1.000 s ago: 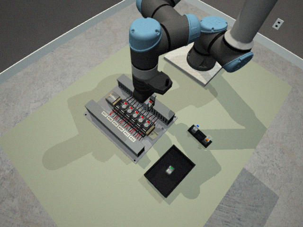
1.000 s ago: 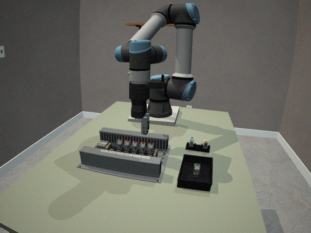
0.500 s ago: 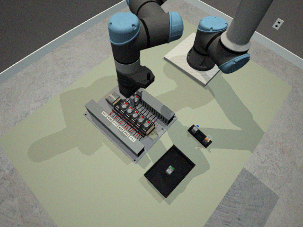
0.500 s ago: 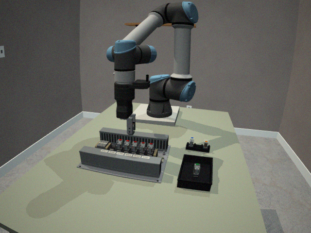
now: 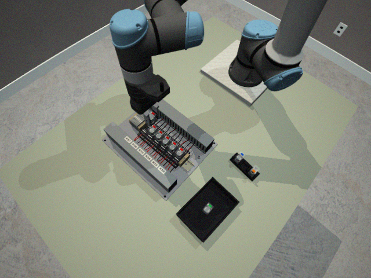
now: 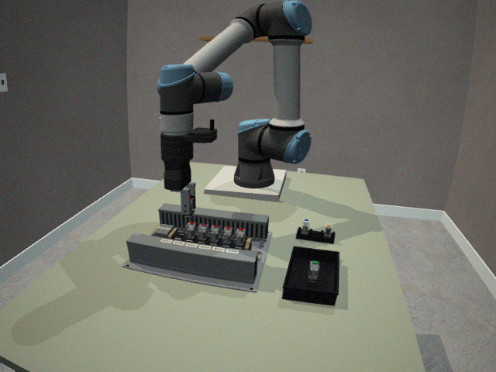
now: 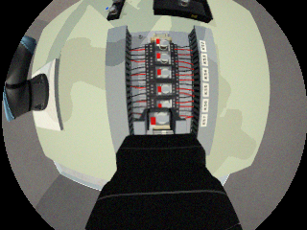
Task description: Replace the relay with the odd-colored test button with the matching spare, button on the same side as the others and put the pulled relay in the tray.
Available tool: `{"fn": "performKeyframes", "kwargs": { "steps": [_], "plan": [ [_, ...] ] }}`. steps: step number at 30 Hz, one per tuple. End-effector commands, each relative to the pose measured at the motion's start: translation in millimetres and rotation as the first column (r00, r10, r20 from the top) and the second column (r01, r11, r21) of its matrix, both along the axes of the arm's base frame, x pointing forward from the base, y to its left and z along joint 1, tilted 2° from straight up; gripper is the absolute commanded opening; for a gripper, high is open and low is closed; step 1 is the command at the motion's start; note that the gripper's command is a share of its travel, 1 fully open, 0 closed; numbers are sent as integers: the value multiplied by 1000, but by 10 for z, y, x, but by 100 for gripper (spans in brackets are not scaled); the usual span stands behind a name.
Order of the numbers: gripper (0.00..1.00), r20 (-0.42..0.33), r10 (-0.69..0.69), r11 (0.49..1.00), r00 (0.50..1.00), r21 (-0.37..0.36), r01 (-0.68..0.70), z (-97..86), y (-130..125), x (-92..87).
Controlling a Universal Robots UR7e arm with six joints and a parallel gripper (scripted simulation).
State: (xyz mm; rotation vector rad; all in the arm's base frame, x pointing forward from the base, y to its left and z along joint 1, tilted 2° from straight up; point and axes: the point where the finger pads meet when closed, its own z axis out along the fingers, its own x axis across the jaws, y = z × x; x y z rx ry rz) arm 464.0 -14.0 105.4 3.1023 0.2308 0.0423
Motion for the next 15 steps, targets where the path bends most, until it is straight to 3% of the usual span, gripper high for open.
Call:
{"fn": "performKeyframes", "kwargs": {
  "steps": [1, 9, 15],
  "plan": [
    [0, 0, 1, 1000, 1000, 2, -1, -1, -153, 102],
    [0, 0, 1, 1000, 1000, 2, -1, -1, -153, 102],
    [0, 0, 1, 1000, 1000, 2, -1, 5, -396, 239]
  ]
}}
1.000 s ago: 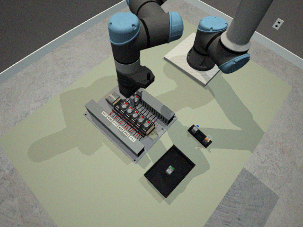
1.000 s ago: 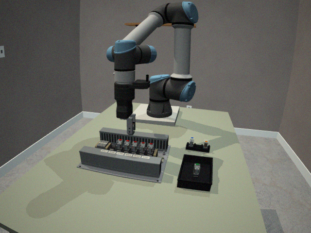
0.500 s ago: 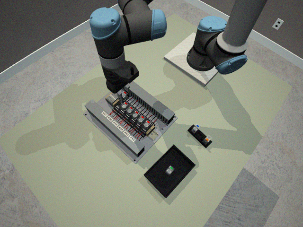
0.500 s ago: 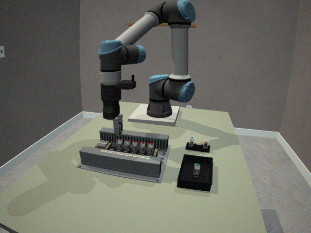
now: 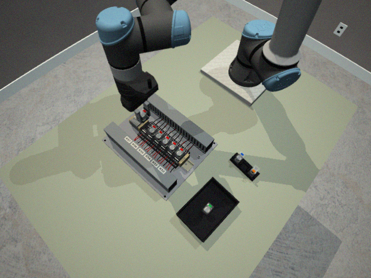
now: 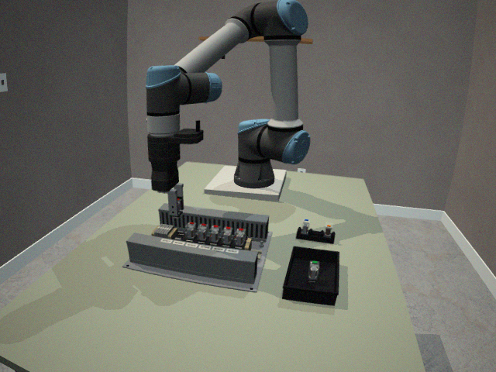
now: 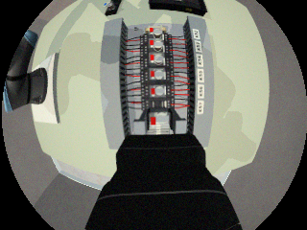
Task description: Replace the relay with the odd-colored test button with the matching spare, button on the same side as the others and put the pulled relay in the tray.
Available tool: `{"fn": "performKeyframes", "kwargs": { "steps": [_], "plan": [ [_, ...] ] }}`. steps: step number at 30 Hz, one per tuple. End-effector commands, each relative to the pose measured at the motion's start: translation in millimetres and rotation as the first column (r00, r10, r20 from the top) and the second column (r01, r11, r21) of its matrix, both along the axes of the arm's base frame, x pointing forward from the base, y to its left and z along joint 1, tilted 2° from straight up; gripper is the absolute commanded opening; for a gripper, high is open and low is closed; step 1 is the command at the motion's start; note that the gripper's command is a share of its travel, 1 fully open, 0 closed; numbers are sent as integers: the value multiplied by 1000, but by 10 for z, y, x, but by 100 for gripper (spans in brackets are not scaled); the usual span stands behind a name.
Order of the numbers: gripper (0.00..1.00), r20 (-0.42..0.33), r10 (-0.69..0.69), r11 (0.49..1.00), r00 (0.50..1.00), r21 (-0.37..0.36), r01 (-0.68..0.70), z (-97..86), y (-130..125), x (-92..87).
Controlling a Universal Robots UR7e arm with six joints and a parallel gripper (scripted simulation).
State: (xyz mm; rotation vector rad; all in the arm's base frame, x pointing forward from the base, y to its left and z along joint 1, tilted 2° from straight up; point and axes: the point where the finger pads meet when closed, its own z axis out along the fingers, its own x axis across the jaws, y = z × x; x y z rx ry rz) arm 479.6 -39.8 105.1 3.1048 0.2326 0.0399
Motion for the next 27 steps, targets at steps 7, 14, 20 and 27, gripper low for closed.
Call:
{"fn": "performKeyframes", "kwargs": {
  "steps": [7, 14, 20, 27],
  "plan": [
    [0, 1, 0, 1000, 1000, -1, 0, 8, -137, 83],
    [0, 1, 0, 1000, 1000, -1, 0, 6, -85, 54],
    [0, 1, 0, 1000, 1000, -1, 0, 5, -52, 36],
    [0, 1, 0, 1000, 1000, -1, 0, 5, -52, 36]
  ]
}}
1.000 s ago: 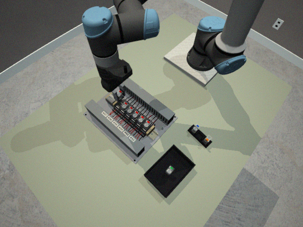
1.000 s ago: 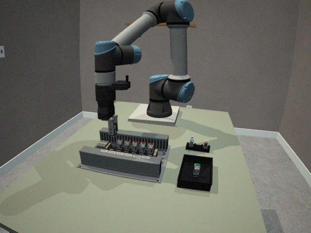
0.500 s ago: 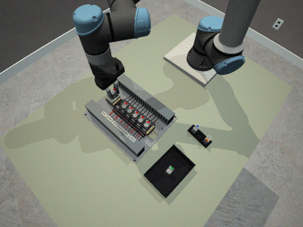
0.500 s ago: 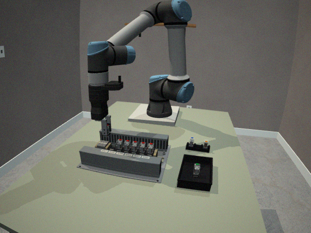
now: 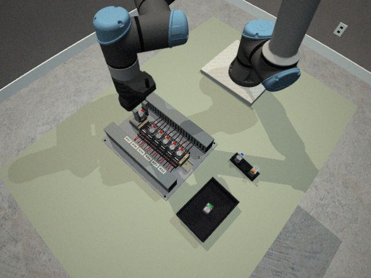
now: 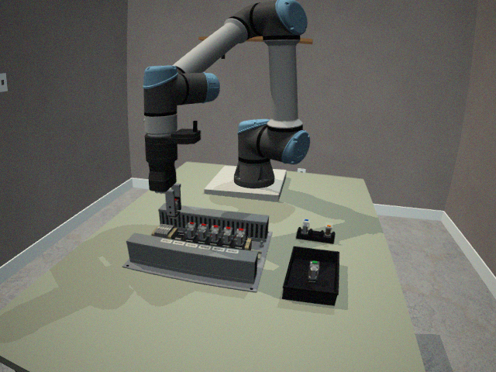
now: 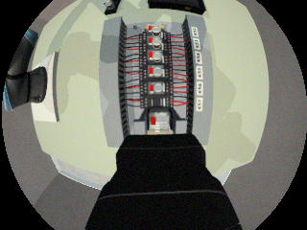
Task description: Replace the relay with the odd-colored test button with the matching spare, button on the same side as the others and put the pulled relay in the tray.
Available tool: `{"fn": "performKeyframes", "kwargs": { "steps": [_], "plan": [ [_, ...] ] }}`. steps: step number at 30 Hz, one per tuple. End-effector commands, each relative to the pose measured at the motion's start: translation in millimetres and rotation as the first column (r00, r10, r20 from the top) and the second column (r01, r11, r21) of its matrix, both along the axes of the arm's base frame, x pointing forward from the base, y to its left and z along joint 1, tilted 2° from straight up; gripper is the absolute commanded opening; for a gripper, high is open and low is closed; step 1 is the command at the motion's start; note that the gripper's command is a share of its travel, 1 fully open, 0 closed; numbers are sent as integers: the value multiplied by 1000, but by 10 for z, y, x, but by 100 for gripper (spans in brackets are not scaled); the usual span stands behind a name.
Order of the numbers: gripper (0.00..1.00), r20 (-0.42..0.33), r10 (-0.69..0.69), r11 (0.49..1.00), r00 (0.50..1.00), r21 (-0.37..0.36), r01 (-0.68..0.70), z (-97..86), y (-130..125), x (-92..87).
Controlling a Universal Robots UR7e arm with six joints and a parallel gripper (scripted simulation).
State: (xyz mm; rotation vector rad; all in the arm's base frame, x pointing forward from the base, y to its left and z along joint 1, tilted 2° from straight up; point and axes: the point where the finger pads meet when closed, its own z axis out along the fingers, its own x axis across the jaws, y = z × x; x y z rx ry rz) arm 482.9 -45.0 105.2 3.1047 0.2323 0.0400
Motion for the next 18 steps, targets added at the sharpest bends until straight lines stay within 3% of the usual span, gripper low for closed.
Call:
{"fn": "performKeyframes", "kwargs": {
  "steps": [1, 18],
  "plan": [
    [0, 1, 0, 1000, 1000, -1, 0, 5, 0, 3],
    [0, 1, 0, 1000, 1000, -1, 0, 4, 45, -23]
  ]
}}
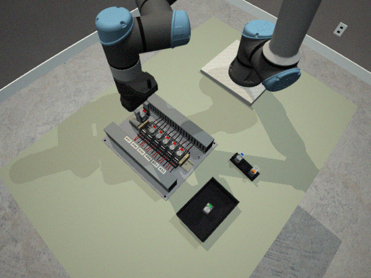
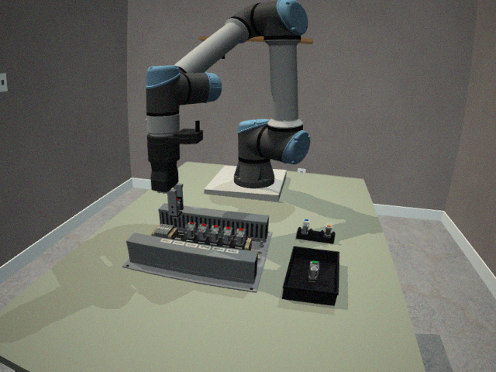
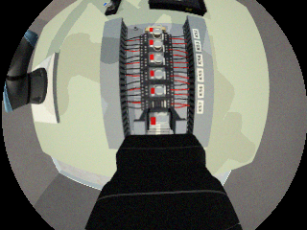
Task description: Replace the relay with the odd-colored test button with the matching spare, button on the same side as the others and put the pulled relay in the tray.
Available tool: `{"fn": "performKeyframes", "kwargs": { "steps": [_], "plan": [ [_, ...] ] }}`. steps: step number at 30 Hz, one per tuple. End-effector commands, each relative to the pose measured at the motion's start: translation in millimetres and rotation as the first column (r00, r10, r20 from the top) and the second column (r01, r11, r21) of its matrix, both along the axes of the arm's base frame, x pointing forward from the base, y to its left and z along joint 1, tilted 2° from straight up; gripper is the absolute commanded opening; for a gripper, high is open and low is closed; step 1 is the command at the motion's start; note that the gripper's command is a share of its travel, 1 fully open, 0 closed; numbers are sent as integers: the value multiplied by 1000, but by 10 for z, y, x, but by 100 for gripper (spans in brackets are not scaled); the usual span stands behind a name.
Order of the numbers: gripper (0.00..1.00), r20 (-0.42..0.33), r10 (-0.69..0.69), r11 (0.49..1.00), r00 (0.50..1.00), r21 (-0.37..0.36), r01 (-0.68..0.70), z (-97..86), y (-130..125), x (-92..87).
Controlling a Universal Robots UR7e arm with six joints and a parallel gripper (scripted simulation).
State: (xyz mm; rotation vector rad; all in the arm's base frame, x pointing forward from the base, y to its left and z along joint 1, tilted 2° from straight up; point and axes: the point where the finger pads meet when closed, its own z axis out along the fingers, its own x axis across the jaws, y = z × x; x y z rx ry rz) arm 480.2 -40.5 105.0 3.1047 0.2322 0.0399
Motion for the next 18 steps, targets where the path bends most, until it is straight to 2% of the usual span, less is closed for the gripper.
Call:
{"fn": "performKeyframes", "kwargs": {
  "steps": [1, 18],
  "plan": [
    [0, 1, 0, 1000, 1000, -1, 0, 5, 3, 1],
    [0, 1, 0, 1000, 1000, -1, 0, -19, 22, -9]
  ]
}}
